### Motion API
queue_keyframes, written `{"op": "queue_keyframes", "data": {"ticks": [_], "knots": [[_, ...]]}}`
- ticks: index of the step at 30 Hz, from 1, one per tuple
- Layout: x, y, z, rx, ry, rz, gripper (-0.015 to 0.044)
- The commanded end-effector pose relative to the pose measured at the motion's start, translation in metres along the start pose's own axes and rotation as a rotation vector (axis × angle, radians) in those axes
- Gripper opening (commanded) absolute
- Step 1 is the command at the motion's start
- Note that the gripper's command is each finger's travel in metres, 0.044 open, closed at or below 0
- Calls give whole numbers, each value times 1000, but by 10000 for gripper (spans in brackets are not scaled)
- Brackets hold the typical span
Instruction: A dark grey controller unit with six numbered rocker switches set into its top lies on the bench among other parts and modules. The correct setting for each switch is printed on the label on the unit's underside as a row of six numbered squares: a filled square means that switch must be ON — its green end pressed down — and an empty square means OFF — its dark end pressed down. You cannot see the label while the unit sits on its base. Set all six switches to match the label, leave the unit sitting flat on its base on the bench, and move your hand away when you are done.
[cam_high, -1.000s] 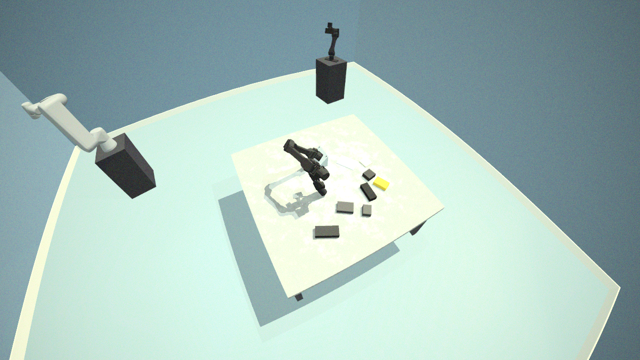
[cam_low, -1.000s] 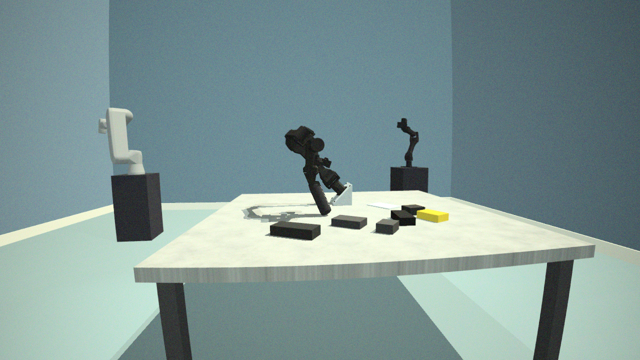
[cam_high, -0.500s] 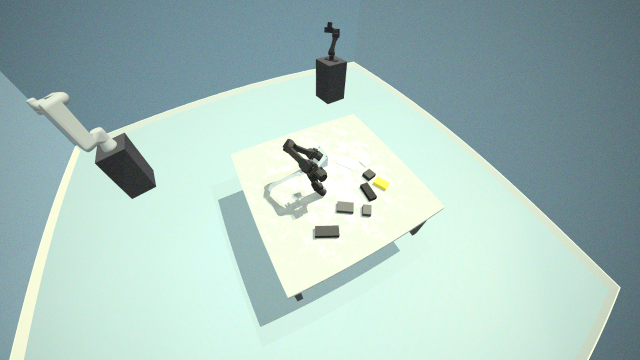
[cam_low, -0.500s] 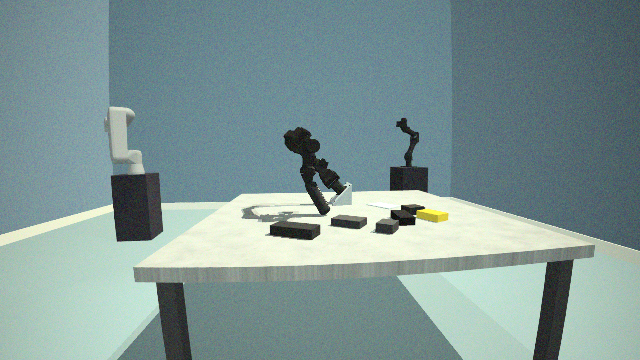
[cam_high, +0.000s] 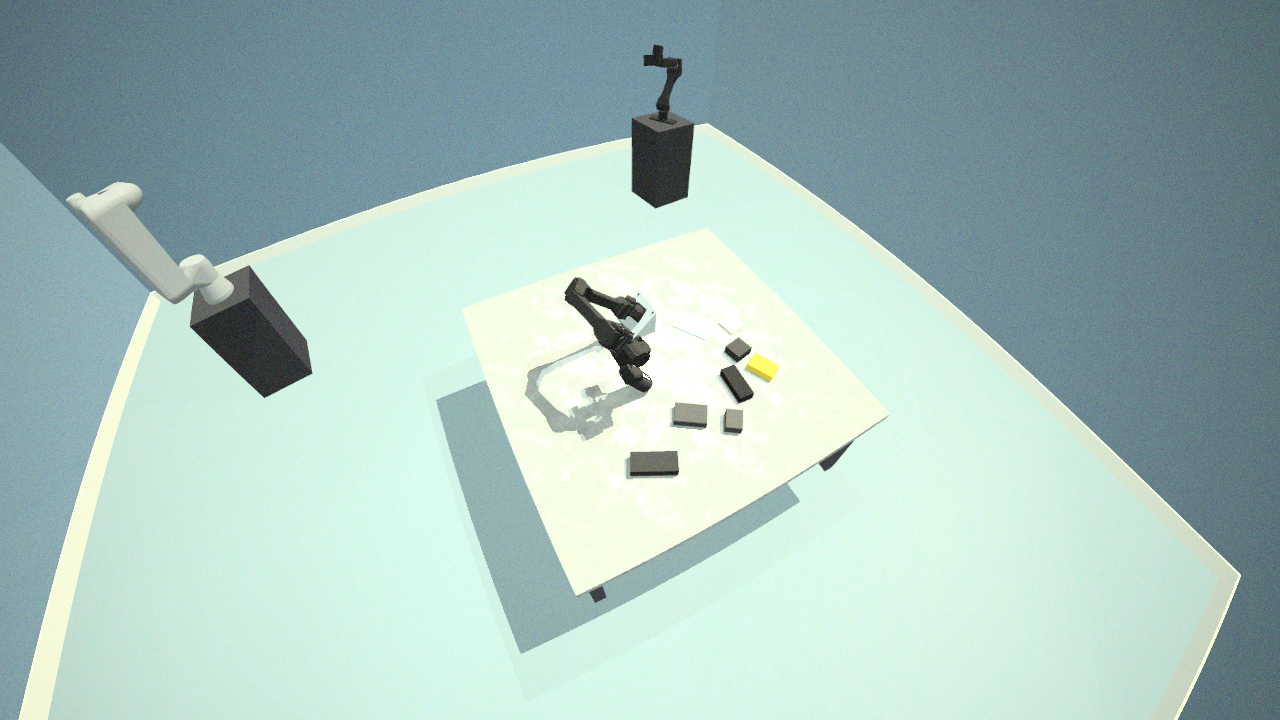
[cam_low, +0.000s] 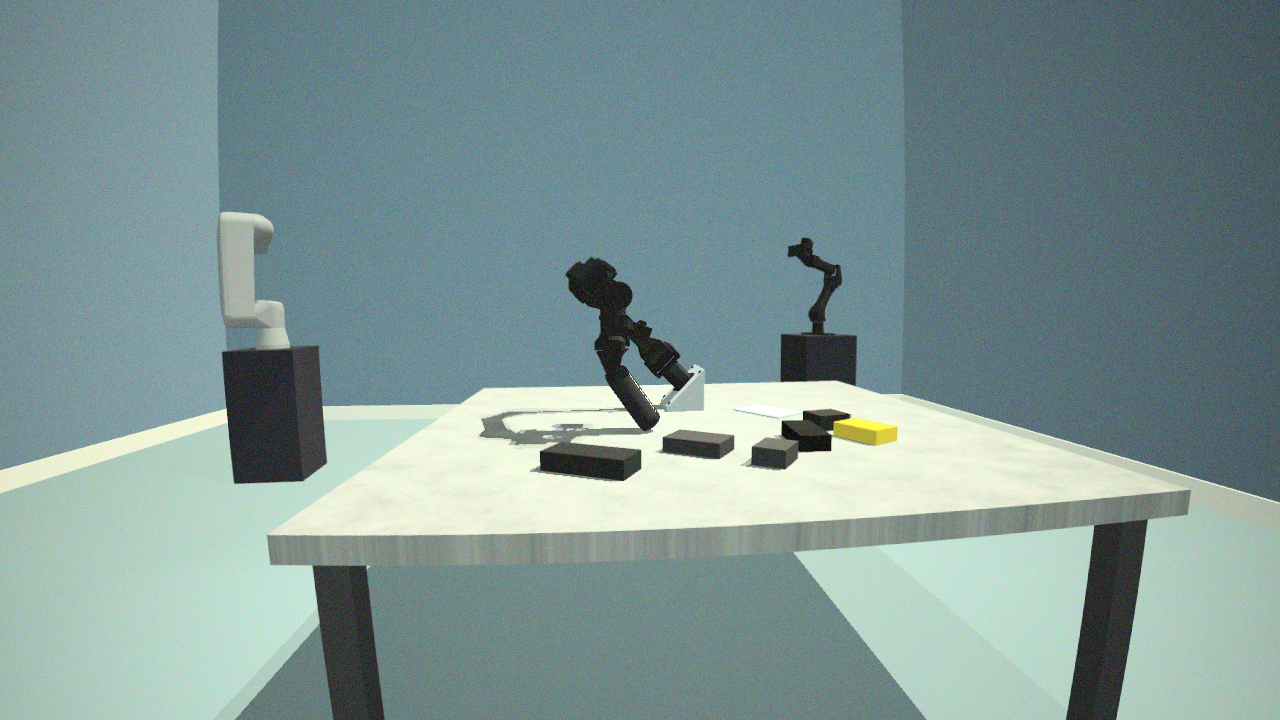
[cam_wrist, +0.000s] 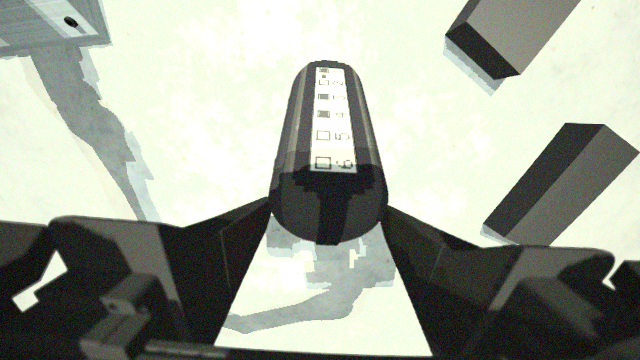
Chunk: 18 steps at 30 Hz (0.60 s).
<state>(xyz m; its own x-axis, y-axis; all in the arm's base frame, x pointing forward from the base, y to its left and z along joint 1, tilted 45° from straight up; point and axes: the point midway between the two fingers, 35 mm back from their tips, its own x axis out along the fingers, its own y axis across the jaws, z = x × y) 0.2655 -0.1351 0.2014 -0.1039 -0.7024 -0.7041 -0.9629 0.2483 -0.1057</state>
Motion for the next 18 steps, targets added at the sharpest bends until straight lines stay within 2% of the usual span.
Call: {"op": "queue_keyframes", "data": {"ticks": [1,18], "knots": [[5,1,-1,-4,-3,12,338],[13,1,-12,-4,-2,12,338]]}}
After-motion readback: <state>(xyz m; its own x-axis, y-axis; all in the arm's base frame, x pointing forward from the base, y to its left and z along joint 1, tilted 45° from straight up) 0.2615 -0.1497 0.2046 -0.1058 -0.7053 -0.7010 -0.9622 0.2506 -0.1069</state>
